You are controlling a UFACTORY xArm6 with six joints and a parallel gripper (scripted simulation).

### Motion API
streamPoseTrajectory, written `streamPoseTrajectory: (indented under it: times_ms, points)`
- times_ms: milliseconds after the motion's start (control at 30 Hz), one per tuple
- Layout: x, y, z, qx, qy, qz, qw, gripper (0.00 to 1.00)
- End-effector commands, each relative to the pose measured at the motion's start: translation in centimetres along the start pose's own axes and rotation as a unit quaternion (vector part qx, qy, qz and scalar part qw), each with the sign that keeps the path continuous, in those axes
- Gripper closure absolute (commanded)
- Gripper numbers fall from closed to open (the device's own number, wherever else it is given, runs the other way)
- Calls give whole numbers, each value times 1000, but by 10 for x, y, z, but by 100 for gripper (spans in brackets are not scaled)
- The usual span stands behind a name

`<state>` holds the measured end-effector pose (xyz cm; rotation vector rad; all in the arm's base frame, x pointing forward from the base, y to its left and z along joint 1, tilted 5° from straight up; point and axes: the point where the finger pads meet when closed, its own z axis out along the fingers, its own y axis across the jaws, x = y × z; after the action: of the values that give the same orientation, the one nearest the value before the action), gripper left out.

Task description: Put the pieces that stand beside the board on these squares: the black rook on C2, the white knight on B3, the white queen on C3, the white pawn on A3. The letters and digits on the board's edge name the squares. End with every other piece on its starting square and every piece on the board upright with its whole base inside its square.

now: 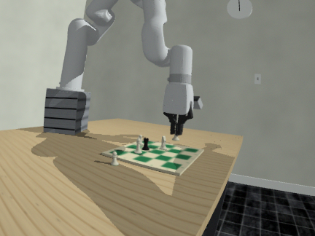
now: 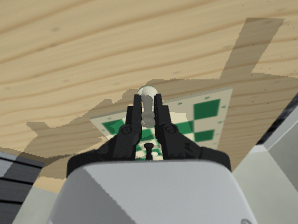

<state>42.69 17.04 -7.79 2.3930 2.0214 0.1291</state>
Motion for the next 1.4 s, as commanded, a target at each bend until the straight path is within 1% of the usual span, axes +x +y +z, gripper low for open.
streamPoseTrajectory:
  times_ms: [0,167,300,733,767,800,833,933,1000,1067,1100,1133,1367]
  points:
    - [1,2,-27,-3,1,0,1000,100]
    - [1,2,-64,-3,1,0,1000,100]
    - [1,2,-82,-3,1,0,1000,100]
    - [0,2,-86,-3,1,3,1000,100]
    - [-9,6,-86,-3,1,20,1000,100]
    - [-27,13,-87,-2,1,54,999,100]
    - [-52,22,-88,-2,1,103,995,100]
    - [-52,22,-88,-2,1,103,995,100]
    - [-105,34,-91,-2,2,204,979,100]
    - [-105,34,-91,-2,2,204,979,100]
    - [-124,37,-92,-2,2,237,971,100]
    - [-133,38,-92,-2,2,254,967,100]
    - [-134,38,-92,-2,2,257,966,100]
